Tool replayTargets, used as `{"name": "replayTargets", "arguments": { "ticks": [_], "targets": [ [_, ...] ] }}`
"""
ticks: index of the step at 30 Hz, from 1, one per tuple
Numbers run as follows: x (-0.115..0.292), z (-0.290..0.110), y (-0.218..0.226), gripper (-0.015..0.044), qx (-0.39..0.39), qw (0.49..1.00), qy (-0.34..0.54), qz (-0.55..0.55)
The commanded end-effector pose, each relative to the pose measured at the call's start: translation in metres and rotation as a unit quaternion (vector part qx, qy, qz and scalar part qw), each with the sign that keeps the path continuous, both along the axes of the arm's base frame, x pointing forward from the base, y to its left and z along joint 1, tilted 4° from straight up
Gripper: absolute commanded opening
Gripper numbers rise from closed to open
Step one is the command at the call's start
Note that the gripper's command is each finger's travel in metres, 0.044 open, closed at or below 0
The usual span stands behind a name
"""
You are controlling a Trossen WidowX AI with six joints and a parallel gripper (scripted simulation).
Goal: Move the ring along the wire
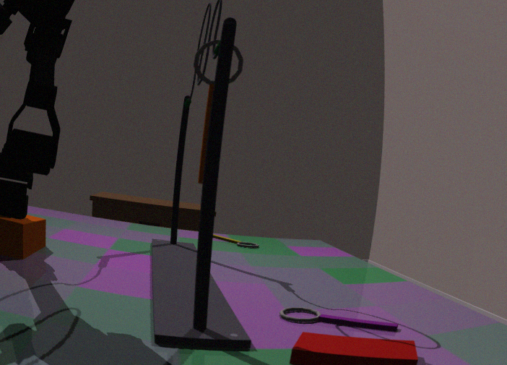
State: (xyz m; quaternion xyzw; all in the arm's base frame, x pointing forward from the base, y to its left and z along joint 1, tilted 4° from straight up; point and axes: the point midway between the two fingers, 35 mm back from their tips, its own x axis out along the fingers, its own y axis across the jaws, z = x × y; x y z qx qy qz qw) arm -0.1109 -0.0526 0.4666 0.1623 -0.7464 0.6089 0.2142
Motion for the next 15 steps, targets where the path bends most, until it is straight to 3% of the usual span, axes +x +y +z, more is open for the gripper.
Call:
{"name": "replayTargets", "arguments": {
  "ticks": [1, 9, 15],
  "targets": [
    [0.000, 0.000, 0.000, 0.0374, 0.000, 1.000, 0.001, -0.001],
    [-0.002, 0.012, 0.021, 0.0164, -0.022, 0.998, 0.025, -0.054],
    [-0.009, 0.014, 0.072, 0.0160, -0.060, 0.990, 0.017, -0.123]
  ]
}}
